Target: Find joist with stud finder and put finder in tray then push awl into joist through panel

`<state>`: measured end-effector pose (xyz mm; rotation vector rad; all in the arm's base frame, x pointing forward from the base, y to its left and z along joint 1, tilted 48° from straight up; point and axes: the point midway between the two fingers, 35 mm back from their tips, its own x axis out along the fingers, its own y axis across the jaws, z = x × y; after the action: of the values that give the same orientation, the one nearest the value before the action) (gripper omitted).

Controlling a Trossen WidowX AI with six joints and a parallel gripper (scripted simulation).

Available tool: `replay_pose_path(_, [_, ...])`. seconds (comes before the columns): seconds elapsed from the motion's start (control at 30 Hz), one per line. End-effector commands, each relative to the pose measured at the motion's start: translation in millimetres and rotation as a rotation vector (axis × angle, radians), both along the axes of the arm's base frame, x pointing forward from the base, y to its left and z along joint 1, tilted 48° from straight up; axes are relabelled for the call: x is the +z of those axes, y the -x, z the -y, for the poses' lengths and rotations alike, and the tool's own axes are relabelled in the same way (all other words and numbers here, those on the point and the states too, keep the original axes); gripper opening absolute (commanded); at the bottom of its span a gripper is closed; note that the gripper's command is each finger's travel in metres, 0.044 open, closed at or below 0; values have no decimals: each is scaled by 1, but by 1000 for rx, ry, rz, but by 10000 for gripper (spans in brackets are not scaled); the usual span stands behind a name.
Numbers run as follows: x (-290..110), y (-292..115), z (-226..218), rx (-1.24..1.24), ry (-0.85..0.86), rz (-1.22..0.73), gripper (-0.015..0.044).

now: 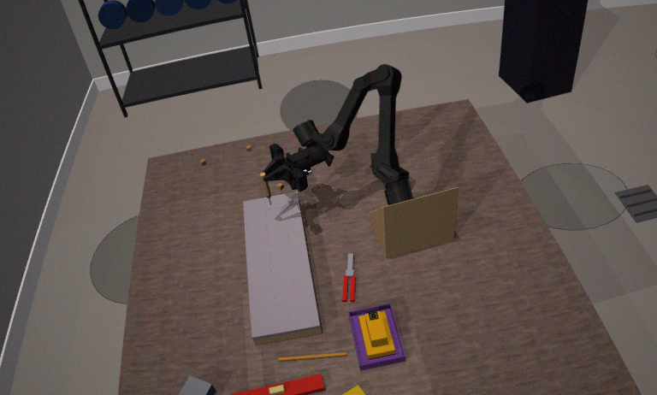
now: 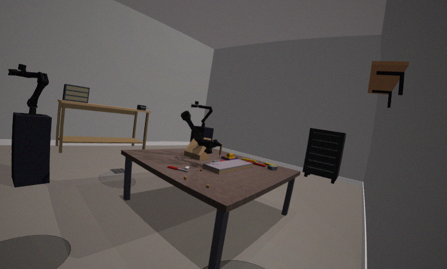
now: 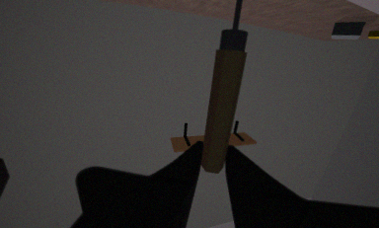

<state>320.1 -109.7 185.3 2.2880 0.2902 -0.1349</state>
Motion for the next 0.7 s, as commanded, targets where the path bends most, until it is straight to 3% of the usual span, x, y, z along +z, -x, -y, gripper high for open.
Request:
replay_pose_path(0.0, [1,0,1,10,5,6,0])
replay_pose_path(0.67, [-7,-1,10,10,6,5,0])
